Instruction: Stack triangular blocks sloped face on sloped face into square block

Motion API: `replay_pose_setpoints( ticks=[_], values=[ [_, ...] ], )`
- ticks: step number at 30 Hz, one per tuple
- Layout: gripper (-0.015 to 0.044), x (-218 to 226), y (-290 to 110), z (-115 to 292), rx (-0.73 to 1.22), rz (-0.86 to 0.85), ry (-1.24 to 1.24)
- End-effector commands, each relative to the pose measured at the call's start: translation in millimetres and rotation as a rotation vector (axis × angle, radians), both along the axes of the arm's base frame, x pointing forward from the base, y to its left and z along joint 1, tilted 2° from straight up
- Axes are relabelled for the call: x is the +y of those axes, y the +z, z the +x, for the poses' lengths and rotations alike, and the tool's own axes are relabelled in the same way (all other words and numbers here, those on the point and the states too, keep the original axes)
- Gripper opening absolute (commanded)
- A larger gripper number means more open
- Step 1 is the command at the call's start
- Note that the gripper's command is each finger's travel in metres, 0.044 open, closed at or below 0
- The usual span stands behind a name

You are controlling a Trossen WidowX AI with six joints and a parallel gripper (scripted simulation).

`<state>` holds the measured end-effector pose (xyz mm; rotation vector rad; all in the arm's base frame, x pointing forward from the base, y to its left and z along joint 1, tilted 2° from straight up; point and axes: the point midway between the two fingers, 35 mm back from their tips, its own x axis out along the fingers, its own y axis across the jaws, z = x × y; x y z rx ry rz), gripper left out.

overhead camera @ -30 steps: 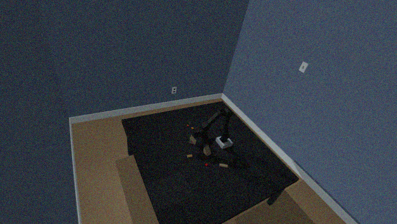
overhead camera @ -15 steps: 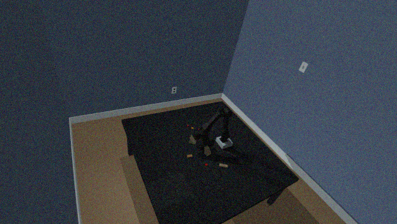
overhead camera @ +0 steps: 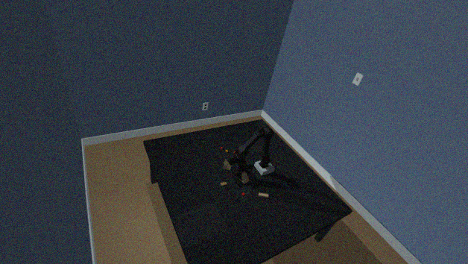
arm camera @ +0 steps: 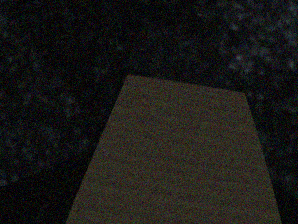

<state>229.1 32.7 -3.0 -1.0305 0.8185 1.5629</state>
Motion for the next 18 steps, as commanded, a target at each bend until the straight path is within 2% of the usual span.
replay_pose_setpoints(
  ticks=[1, 5, 18],
  values=[
    [0.0000, 0, 2, 0, -0.001, 0.000, 0.000],
    [0.0000, 2, 3, -1, -0.008, -0.040, 0.000],
    [0.0000, 21, 18, -4, -0.082, -0.374, -0.001]
  ],
)
